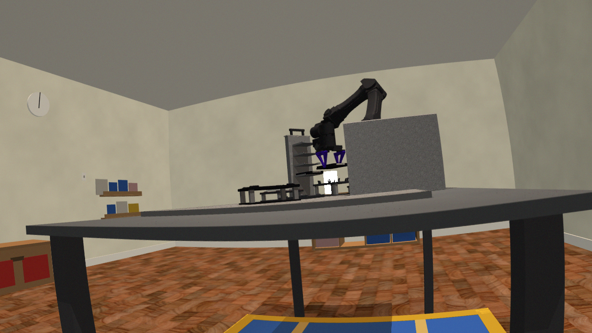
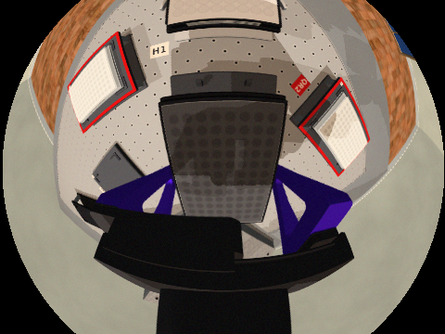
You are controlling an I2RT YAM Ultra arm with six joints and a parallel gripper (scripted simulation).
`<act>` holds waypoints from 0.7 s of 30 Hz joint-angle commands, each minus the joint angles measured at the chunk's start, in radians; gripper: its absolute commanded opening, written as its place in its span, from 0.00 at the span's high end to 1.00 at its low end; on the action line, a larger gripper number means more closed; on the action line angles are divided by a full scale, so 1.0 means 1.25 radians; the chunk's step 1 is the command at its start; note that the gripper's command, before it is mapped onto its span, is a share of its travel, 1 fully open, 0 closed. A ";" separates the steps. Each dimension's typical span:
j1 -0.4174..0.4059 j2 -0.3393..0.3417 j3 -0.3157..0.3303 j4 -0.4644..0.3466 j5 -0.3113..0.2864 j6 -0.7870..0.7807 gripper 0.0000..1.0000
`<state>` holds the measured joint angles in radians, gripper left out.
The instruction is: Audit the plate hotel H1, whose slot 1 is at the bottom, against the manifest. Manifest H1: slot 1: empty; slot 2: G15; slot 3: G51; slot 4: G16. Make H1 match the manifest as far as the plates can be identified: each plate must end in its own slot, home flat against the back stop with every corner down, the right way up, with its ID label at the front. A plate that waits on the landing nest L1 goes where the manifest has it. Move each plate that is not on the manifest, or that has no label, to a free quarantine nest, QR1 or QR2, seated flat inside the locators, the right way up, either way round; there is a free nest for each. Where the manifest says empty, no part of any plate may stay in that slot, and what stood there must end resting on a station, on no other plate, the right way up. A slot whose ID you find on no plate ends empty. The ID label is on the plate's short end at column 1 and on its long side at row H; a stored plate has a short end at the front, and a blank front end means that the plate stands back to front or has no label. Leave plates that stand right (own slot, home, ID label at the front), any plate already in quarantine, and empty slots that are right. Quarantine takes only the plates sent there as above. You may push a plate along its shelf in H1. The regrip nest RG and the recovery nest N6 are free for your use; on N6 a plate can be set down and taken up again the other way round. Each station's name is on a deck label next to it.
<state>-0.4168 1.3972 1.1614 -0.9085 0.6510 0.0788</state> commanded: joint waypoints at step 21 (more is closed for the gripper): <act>-0.021 0.005 -0.023 0.052 -0.011 -0.030 0.14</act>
<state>-0.4461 1.4067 1.1305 -0.8539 0.6388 0.0490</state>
